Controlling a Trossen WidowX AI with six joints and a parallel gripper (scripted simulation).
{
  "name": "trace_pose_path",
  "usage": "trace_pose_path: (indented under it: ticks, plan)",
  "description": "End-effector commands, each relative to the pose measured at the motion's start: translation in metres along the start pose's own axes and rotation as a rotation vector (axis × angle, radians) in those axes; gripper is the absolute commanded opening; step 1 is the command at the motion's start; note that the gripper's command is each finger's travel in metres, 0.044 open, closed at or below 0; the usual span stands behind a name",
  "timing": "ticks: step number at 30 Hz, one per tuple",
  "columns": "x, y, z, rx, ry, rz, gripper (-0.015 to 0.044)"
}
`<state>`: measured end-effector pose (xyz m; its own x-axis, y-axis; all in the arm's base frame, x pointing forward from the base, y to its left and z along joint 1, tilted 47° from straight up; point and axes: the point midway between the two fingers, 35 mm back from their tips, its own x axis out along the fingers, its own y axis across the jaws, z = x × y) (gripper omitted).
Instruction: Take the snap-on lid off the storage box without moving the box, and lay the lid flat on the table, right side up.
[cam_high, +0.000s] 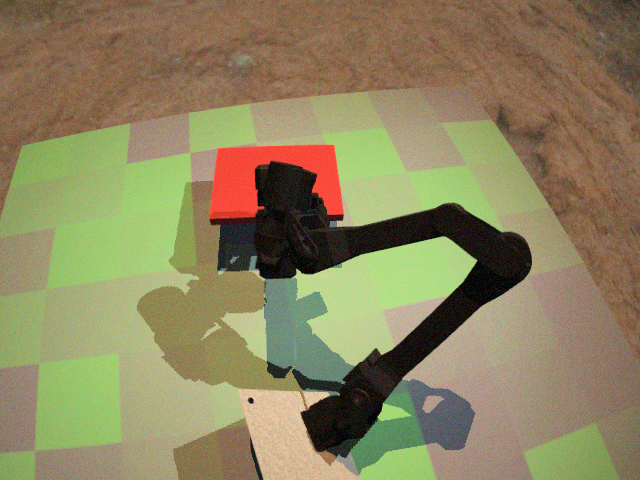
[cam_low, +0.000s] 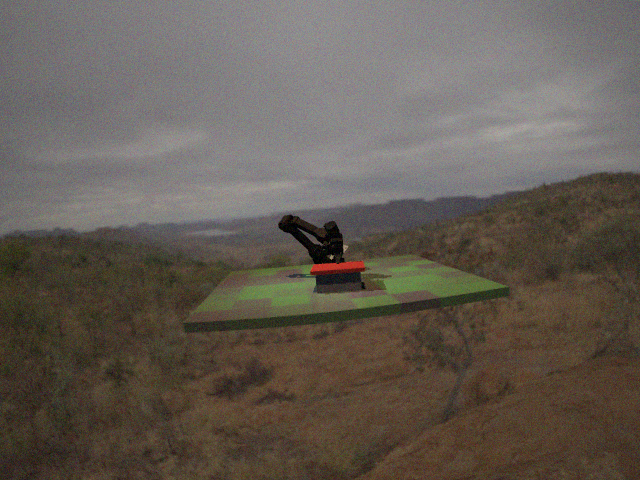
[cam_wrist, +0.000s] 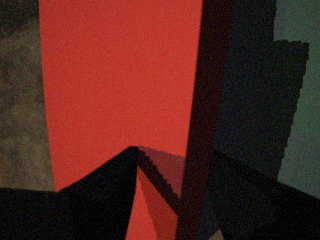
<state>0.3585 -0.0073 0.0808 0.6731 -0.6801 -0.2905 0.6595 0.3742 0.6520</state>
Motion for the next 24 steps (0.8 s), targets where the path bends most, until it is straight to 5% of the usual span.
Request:
trace_pose_path:
  ticks: [1, 24]
  plan:
    - [-0.0028, 0.0028, -0.0004, 0.003, -0.002, 0.006, 0.0000]
    - [-0.0065, 0.0058, -0.0001, 0.003, -0.001, 0.006, 0.0000]
